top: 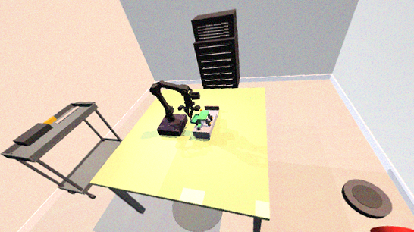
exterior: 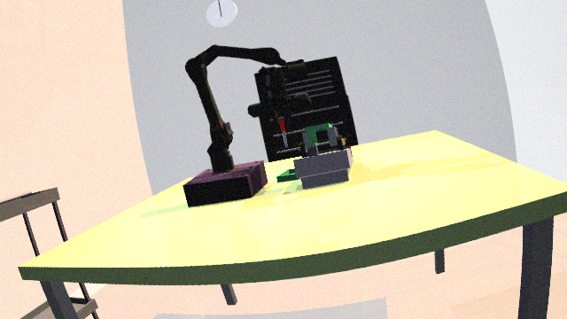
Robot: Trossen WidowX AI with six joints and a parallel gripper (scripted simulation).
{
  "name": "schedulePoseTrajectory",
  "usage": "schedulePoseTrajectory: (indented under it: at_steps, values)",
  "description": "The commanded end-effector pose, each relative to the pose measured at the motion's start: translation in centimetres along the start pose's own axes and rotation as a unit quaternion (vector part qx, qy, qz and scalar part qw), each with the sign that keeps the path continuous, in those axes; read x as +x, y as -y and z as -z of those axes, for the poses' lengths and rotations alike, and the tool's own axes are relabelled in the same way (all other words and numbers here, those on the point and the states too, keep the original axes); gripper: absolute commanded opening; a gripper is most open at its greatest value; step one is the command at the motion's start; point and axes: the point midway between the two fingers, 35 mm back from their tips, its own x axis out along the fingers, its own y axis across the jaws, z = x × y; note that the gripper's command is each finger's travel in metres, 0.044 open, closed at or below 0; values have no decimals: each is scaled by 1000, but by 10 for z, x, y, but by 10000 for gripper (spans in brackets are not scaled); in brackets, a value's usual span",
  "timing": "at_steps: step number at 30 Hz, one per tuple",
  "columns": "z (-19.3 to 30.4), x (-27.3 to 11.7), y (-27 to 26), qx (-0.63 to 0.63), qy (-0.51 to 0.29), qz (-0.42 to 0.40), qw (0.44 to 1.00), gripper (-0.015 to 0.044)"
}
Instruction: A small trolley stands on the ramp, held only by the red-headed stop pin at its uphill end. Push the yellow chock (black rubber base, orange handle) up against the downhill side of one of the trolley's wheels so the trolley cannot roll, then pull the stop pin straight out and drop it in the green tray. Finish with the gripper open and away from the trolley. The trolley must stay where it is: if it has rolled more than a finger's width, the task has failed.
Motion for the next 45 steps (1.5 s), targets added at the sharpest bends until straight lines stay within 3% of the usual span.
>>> schedulePoseTrajectory:
  at_steps: [1, 35, 45]
  values:
    - [-14, -1, 0, 1, -2, -3, 1000, 0]
    - [-143, -18, -4, 1, 2, -3, 1000, 0]
    - [-146, -19, -4, -47, 13, -1, 999, 0]
